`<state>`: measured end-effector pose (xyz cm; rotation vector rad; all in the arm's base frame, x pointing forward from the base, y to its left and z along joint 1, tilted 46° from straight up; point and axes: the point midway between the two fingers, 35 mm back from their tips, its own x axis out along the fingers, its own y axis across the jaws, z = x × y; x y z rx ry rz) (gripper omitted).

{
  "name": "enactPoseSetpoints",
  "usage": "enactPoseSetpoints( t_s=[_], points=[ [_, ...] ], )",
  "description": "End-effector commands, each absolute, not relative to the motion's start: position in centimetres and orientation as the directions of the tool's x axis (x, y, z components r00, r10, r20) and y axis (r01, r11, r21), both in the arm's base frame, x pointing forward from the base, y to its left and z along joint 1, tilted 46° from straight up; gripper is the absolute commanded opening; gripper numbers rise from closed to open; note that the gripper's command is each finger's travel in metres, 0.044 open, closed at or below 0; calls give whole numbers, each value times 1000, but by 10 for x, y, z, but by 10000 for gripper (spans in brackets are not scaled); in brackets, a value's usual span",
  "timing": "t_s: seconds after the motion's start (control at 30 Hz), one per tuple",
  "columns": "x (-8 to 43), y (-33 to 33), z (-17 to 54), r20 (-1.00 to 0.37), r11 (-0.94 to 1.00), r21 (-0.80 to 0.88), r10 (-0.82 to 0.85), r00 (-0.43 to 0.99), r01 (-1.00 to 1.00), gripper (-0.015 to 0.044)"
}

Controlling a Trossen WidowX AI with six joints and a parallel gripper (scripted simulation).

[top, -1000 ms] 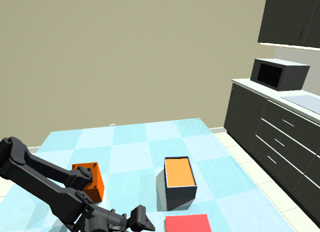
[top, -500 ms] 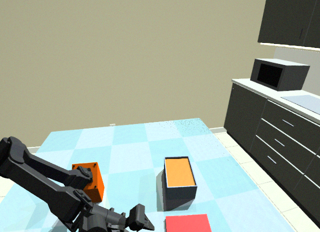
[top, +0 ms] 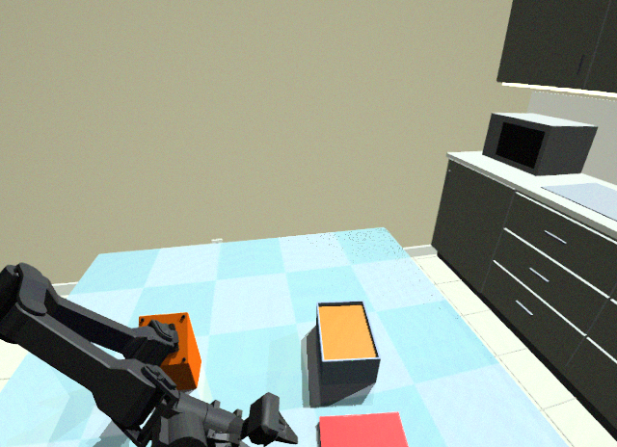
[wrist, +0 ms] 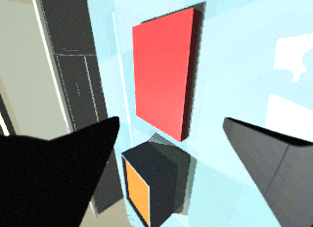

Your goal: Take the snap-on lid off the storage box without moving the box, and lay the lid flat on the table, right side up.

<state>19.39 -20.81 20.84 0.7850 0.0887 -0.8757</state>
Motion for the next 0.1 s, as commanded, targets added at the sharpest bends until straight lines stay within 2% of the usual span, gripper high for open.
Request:
enactPoseSetpoints(
  t_s=[0.0,0.07],
  points=[
    [194,-208,209,-374,386,582,-654,658,715,440],
    [194,-208,209,-374,386,582,-654,658,715,440]
  ],
)
